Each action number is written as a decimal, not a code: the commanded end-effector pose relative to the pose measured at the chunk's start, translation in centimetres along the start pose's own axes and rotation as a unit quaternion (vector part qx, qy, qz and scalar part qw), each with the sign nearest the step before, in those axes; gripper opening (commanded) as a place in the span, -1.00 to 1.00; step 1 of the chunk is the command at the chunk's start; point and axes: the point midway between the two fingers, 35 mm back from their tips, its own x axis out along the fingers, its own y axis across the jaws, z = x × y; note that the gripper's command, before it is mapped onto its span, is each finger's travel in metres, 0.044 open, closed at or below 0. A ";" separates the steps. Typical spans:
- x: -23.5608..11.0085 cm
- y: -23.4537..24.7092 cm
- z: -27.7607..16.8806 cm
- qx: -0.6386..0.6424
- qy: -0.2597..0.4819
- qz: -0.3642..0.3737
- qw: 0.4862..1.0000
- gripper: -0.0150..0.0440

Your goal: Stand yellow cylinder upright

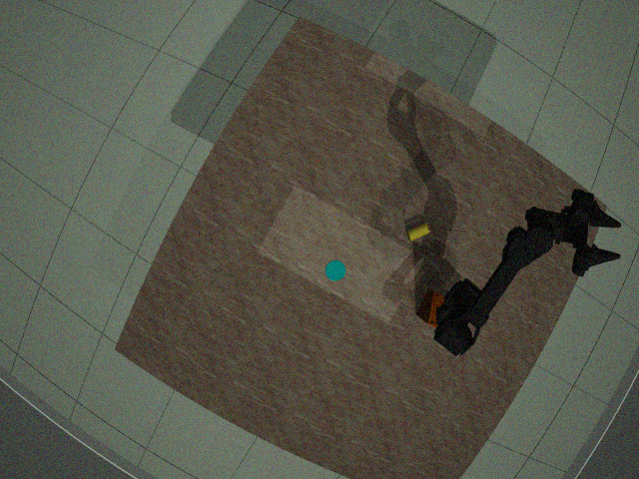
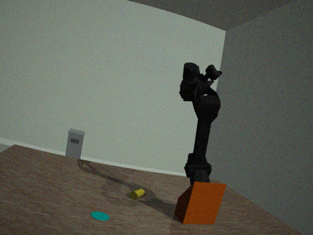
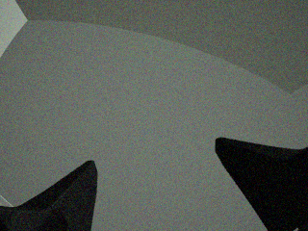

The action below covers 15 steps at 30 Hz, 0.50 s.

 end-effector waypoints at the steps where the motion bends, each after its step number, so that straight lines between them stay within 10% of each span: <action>1: 0.0 0.1 0.0 0.000 0.000 0.001 1.000 0.78; 15: -0.2 9.6 -4.2 -0.051 0.041 0.162 0.985 0.56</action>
